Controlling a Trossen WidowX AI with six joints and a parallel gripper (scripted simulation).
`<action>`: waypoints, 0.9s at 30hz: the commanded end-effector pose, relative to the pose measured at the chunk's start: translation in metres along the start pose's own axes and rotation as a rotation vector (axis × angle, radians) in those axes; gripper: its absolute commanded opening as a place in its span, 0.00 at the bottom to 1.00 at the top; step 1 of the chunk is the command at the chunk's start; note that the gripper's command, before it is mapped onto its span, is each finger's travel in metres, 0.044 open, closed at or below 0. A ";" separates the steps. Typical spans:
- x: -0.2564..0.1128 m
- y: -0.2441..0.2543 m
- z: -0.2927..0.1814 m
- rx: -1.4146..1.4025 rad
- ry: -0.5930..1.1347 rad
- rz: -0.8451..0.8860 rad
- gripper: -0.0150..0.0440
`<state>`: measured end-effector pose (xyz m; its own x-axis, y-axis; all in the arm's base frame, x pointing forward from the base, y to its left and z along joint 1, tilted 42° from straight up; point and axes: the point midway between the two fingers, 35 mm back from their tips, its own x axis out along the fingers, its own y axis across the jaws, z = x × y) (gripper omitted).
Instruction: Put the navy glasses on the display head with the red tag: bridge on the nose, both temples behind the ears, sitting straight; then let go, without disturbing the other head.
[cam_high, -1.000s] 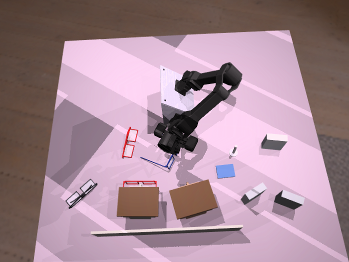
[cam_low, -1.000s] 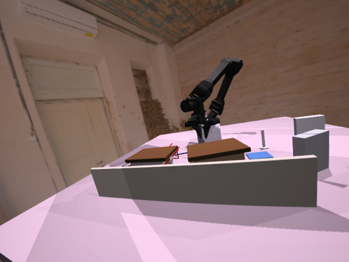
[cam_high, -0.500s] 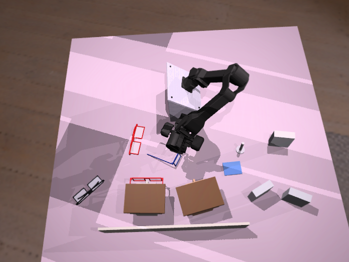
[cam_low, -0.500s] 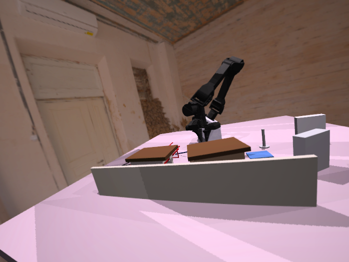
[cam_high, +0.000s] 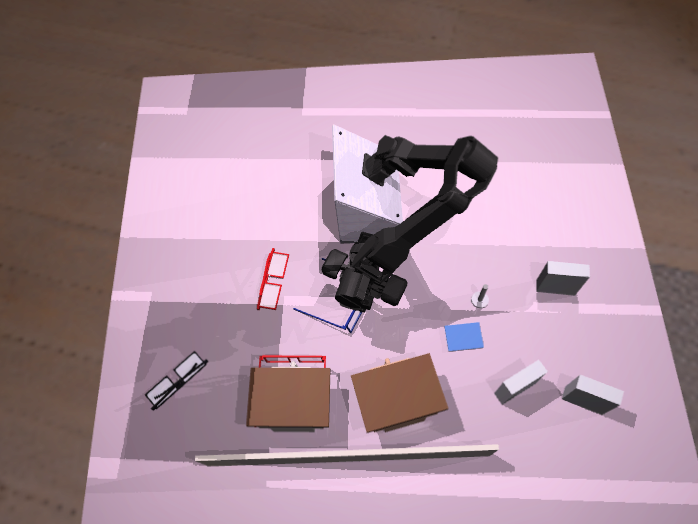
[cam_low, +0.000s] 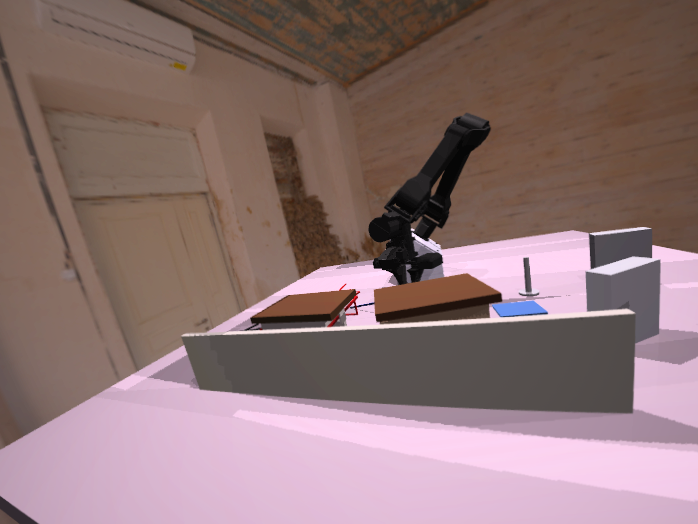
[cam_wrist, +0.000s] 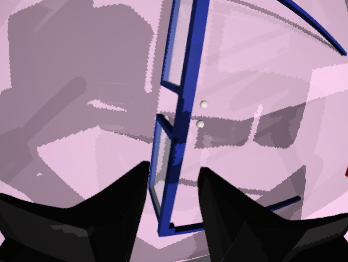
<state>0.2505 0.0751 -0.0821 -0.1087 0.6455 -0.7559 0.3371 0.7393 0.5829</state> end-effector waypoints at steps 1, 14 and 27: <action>0.006 0.000 -0.003 0.008 0.005 0.006 0.49; 0.004 0.000 -0.001 0.000 0.002 0.000 0.37; 0.004 0.000 -0.001 0.000 0.002 0.000 0.25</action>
<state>0.2490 0.0781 -0.0853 -0.1105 0.6463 -0.7551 0.3387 0.7387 0.5827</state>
